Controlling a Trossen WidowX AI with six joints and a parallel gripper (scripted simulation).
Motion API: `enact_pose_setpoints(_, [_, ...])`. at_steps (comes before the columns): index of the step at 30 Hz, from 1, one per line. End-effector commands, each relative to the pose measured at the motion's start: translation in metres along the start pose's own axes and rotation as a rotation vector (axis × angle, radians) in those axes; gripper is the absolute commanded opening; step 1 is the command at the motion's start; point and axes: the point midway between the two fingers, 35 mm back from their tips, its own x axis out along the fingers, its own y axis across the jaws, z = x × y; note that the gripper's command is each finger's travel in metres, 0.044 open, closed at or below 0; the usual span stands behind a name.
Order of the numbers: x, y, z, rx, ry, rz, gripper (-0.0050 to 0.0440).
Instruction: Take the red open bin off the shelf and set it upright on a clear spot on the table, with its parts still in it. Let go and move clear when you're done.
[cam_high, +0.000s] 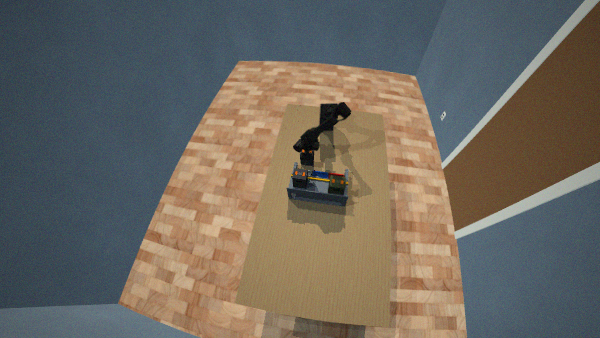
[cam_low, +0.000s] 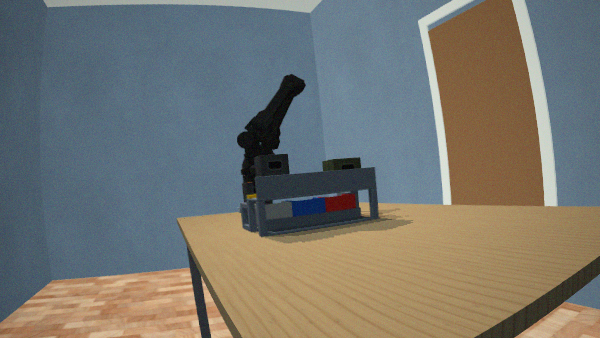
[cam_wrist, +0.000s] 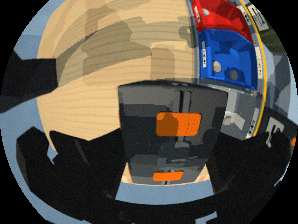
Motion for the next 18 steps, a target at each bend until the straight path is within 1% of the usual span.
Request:
enact_pose_setpoints(1, [-0.0092,-0.009,-0.0024,-0.012,0.023,-0.03,0.0])
enact_pose_setpoints(3, [-0.012,-0.0105,-0.0038,-0.011,0.03,-0.037,0.0])
enact_pose_setpoints(15, [-0.012,-0.0105,-0.0038,-0.011,0.03,-0.037,0.0])
enact_pose_setpoints(16, [-0.0065,-0.0074,-0.0011,-0.013,0.015,-0.023,0.0])
enact_pose_setpoints(18, [-0.0092,-0.009,-0.0024,-0.012,0.023,-0.03,0.0])
